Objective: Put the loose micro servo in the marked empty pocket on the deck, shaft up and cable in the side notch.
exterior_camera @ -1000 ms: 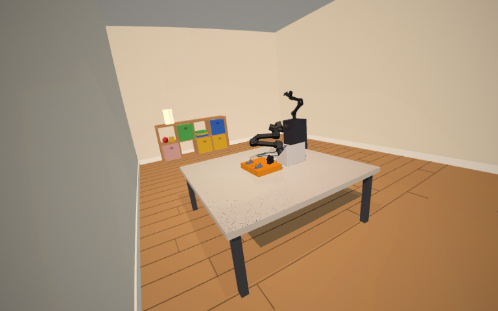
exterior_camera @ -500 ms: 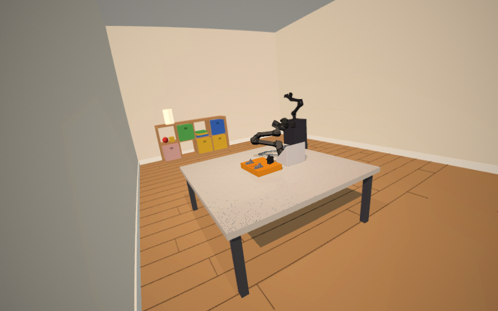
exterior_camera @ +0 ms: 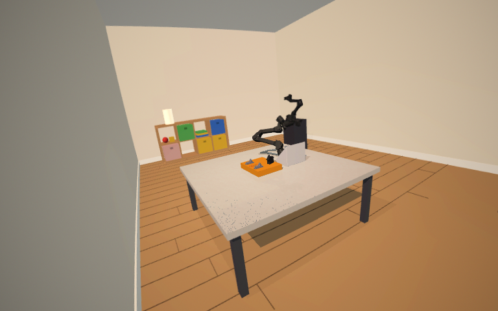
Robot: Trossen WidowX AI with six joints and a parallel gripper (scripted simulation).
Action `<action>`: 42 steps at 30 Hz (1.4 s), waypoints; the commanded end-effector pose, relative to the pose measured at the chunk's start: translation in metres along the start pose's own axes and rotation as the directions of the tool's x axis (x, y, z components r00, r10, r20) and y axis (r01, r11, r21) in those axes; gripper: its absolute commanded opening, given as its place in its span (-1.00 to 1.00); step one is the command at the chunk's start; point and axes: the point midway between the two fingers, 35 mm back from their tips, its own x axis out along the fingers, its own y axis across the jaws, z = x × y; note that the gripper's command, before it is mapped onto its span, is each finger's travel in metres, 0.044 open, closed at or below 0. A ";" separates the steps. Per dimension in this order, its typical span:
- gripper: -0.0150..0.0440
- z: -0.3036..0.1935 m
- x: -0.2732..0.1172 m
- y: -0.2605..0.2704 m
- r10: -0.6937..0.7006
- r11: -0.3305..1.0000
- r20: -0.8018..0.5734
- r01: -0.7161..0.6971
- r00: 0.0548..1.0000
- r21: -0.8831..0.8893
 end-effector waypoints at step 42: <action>1.00 0.050 -0.200 -0.254 -0.971 0.114 -0.114 0.824 0.212 0.555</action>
